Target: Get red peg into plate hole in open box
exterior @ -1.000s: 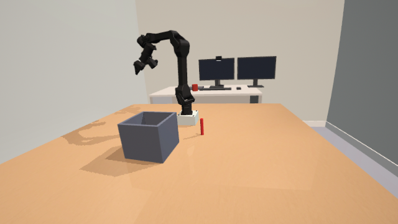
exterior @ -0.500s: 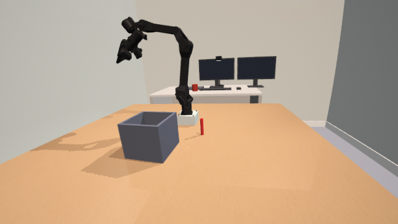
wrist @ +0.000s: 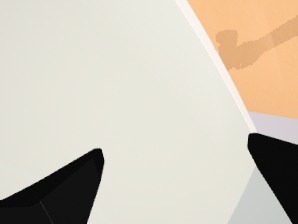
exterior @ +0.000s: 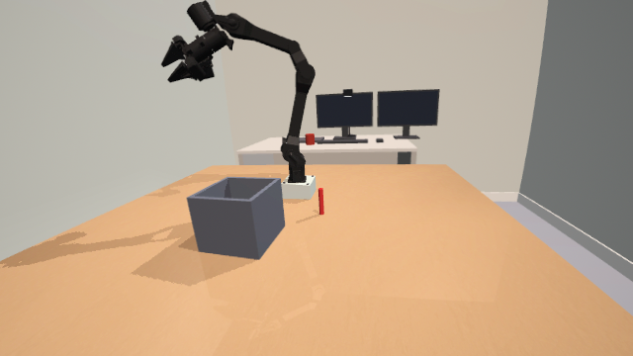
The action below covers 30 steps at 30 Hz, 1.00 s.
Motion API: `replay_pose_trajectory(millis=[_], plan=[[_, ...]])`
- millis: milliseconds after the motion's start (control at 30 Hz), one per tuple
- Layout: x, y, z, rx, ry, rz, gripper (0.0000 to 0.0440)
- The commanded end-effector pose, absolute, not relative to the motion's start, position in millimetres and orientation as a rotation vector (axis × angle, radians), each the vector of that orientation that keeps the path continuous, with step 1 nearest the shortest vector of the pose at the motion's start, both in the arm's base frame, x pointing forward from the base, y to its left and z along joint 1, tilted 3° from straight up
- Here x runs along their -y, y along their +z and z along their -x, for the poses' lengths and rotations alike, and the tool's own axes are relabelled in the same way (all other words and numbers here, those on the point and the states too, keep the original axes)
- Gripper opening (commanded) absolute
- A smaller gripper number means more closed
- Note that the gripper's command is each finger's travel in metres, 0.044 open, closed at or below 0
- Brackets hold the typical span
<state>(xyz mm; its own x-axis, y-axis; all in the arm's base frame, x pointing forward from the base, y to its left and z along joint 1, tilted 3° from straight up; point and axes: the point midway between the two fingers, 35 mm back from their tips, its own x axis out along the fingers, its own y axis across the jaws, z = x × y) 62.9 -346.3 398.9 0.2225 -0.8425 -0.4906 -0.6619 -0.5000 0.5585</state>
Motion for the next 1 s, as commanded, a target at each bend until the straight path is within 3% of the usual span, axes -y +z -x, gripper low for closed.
replay_pose_trajectory(millis=[0, 967], plan=[[332.2, 411.1, -91.8, 1.314, -1.082, -2.267, 0.0440], [199.9, 404.5, -254.0, 0.536, -0.831, -2.399, 0.0440]])
